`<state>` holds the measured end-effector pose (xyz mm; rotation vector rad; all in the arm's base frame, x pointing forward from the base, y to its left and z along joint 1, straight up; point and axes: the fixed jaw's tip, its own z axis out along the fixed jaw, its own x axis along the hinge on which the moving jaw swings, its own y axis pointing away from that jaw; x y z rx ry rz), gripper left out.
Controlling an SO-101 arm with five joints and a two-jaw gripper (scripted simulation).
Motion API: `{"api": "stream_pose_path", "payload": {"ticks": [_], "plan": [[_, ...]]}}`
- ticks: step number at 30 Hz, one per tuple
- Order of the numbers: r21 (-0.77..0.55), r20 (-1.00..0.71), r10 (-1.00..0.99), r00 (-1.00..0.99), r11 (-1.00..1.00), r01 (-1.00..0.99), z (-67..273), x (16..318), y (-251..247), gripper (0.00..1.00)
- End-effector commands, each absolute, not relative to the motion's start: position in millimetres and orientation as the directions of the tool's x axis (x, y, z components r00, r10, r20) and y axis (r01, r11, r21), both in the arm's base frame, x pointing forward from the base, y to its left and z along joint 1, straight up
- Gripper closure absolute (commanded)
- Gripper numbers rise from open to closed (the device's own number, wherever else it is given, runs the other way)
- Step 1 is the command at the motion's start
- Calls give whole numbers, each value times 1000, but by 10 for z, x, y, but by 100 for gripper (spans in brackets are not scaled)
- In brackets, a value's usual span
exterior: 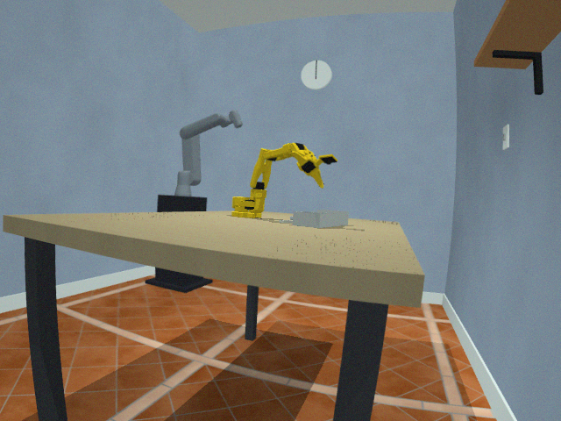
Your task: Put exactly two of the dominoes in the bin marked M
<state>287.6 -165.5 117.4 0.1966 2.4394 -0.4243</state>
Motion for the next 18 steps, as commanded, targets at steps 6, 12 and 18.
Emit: {"api": "stream_pose_path", "payload": {"ticks": [6, 12, 18], "plan": [[-256, -622, 36, -782, 935, 246, 1130, 2904, -1710, 0], [-234, -570, 59, -820, 944, 231, 904, 2893, -1703, 0], [-224, -545, 69, -836, 948, 224, 800, 2883, -1697, 0]]}}
